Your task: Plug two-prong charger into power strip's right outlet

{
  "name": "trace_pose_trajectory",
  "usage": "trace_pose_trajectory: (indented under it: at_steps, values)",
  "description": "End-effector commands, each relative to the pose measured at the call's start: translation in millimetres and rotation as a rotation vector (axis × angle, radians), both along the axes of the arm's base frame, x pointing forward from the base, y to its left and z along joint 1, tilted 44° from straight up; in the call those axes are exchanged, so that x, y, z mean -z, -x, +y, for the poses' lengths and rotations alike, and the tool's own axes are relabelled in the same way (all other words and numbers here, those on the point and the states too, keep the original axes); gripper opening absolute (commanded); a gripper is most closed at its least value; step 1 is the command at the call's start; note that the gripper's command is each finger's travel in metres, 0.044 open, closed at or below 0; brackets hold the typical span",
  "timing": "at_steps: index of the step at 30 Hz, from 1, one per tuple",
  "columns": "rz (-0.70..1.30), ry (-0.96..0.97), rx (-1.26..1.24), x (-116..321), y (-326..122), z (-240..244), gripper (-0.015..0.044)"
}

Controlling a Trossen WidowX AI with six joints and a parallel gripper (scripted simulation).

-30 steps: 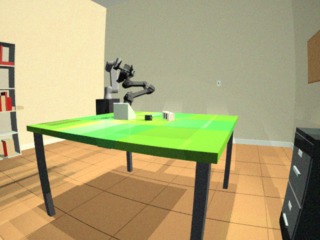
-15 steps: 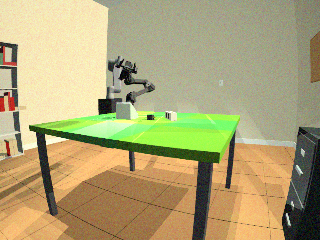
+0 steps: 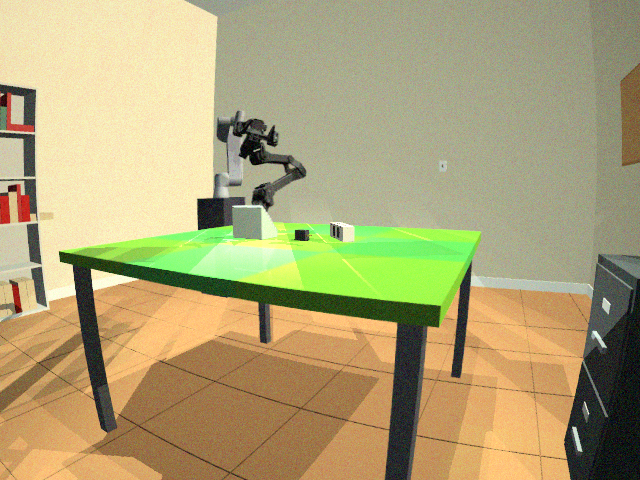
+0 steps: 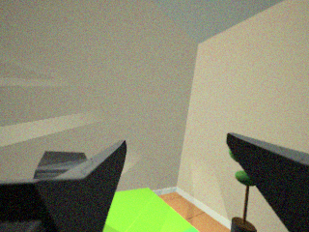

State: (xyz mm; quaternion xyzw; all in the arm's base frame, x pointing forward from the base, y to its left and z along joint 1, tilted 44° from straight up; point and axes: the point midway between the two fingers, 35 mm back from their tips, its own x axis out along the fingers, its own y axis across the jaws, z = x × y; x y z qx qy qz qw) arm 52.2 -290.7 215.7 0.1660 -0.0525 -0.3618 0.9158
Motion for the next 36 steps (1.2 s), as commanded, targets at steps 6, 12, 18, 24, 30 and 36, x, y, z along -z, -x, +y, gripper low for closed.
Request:
trace_pose_trajectory:
  at_steps: [6,12,18,24,30,36]
  values:
    - [0.016,-0.106,-0.074,22,-28,-6,0.0440]
    - [0.035,-0.171,-0.126,36,-46,-6,0.0440]
    - [0.064,-0.241,-0.184,52,-66,-4,0.0440]
    - [0.101,-0.310,-0.245,67,-86,2,0.0440]
    - [0.146,-0.378,-0.310,83,-105,11,0.0440]
    - [0.199,-0.443,-0.378,99,-123,23,0.0440]
